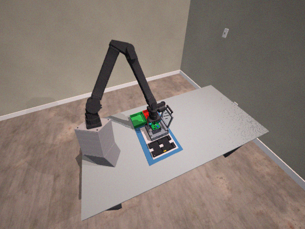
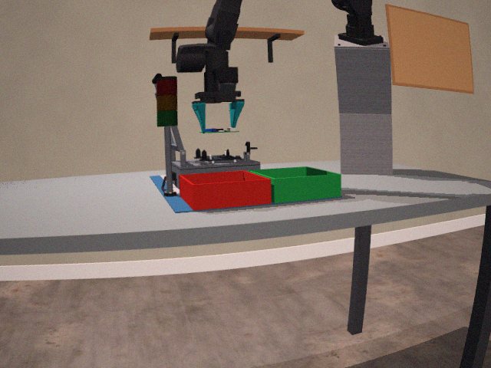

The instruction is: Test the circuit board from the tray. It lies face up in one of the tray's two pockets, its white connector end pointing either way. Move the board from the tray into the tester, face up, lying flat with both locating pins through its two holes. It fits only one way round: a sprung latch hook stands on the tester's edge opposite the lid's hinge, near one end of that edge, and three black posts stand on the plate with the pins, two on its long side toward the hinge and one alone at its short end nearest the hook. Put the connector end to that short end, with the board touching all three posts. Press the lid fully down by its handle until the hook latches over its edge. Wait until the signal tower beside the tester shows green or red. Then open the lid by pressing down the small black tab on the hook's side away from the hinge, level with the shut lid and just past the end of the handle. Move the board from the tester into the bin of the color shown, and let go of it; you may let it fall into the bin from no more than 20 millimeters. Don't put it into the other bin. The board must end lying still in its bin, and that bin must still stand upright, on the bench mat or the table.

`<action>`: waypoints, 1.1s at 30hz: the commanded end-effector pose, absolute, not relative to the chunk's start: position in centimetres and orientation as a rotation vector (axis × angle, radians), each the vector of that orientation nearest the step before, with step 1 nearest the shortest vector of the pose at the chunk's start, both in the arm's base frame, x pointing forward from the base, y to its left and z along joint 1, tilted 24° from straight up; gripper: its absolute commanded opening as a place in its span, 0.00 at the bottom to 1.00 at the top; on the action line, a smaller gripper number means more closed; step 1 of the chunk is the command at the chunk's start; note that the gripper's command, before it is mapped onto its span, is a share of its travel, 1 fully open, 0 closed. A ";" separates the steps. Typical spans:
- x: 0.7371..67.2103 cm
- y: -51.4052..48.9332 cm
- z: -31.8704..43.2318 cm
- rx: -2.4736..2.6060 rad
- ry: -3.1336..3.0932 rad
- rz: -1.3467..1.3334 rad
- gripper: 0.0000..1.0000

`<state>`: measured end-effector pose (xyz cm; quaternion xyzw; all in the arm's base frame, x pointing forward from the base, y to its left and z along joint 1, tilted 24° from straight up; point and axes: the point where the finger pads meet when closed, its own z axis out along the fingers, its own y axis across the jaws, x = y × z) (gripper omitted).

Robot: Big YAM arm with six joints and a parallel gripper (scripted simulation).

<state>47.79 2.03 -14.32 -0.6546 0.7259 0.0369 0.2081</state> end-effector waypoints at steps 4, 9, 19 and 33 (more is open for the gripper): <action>49.2 1.1 -12.5 -1.807 2.004 0.063 0.72; 49.2 1.1 -12.5 -1.806 2.005 0.063 0.72; 48.6 1.7 -14.4 -1.815 2.019 0.092 0.72; 49.3 3.0 -16.0 -1.818 2.007 0.086 0.72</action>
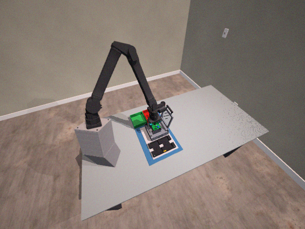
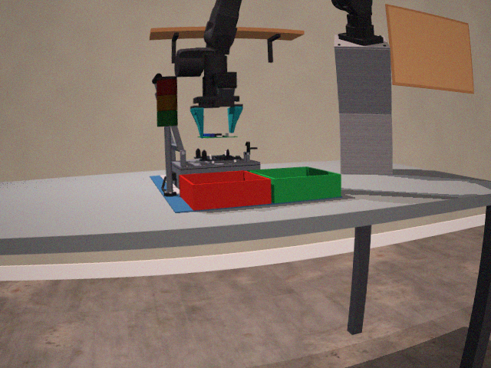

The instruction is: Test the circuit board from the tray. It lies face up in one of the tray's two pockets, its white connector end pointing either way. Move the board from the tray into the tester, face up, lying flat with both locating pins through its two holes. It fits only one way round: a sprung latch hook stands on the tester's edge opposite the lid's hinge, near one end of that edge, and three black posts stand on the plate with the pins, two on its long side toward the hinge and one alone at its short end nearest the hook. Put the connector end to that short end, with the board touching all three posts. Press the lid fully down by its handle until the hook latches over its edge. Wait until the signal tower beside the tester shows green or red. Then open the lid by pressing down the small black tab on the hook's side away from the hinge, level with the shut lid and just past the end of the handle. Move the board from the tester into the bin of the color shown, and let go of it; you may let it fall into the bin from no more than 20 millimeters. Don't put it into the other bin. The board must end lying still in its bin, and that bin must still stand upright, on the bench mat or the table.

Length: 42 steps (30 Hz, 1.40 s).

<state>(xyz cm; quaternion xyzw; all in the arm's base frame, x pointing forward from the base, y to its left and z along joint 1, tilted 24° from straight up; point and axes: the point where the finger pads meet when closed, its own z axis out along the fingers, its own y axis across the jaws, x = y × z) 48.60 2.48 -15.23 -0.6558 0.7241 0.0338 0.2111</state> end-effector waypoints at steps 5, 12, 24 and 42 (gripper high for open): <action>49.5 3.1 -16.8 -1.815 2.010 0.086 0.72; 49.7 3.2 -17.6 -1.812 2.014 0.086 0.72; 49.7 3.5 -18.4 -1.816 2.013 0.089 0.72; 49.5 3.5 -18.5 -1.817 2.013 0.091 0.72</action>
